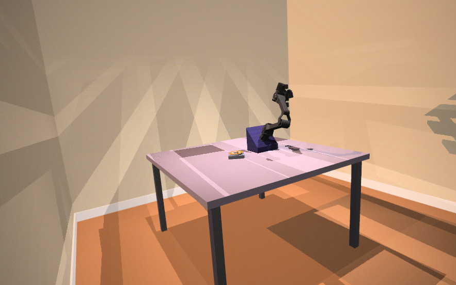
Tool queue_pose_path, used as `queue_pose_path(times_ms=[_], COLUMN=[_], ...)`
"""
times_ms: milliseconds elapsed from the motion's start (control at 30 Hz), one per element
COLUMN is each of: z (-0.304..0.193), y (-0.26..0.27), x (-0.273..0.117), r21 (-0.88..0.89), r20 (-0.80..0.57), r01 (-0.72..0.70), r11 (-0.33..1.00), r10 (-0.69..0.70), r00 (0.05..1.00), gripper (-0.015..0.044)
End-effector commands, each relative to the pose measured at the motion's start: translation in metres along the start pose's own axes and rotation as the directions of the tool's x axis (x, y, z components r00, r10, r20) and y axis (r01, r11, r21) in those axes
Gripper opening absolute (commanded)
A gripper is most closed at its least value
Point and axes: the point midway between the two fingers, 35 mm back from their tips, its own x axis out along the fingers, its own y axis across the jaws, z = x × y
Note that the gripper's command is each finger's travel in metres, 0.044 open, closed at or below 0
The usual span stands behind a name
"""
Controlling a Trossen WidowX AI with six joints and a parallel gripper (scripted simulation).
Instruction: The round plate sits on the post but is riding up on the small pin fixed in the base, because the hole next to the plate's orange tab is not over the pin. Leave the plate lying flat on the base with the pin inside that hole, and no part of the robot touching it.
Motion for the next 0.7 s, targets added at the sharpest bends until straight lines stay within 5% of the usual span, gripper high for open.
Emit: queue_pose_path(times_ms=[0, 300, 667], z=[-0.063, -0.175, -0.262], y=[0.028, 0.05, 0.011], x=[-0.021, -0.106, -0.236], r21=[-0.228, -0.462, -0.346], r20=[-0.249, -0.672, -0.937], r01=[-0.154, -0.565, -0.914], r11=[0.961, 0.684, 0.213], r10=[0.095, 0.146, -0.025], r00=[0.964, 0.726, 0.349], gripper=[0.0, 0.0, 0.0])
